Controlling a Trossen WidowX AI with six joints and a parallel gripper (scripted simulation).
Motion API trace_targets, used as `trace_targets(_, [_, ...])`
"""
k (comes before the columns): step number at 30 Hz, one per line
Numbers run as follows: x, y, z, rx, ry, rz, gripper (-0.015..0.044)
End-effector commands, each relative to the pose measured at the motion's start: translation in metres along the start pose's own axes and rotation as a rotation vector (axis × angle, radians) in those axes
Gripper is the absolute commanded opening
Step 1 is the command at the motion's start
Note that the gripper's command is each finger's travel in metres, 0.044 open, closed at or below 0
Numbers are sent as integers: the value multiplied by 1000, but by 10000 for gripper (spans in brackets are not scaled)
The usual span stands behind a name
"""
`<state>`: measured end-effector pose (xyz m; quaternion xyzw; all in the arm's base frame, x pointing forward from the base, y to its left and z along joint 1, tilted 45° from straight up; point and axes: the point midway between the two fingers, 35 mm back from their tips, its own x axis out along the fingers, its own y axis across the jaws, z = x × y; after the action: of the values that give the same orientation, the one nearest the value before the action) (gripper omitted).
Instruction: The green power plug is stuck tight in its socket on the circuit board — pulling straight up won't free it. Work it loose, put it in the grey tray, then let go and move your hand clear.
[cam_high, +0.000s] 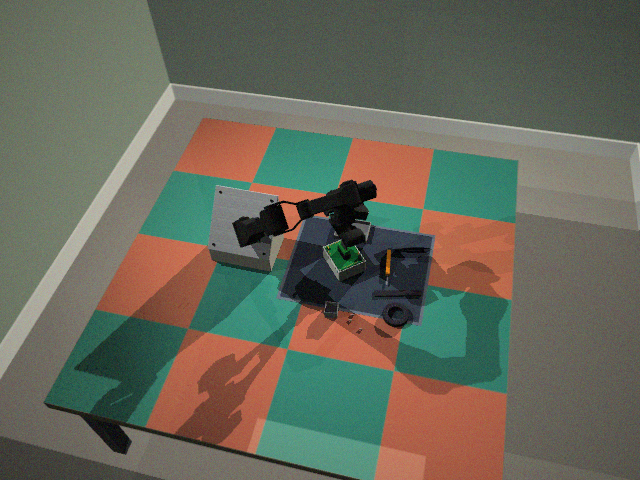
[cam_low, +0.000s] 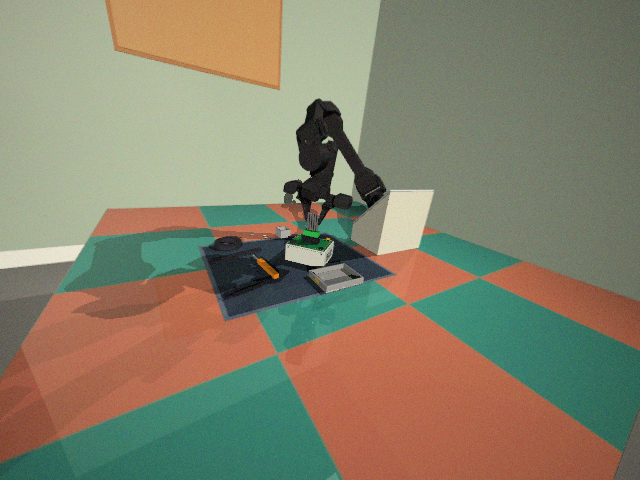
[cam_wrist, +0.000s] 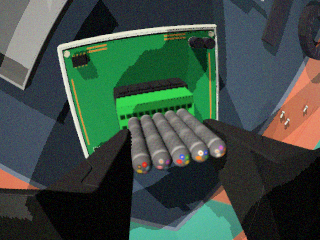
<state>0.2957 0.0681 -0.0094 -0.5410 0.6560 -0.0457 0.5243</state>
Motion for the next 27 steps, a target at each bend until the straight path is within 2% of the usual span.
trace_targets(1, [-13, 5, 1, -25, -22, -2, 0])
trace_targets(9, [-14, -13, 1, -27, -19, 206, 0])
trace_targets(13, [-15, -17, 1, -27, -18, 243, 0])
trace_targets(27, [-21, 7, 0, -25, -23, -32, 0])
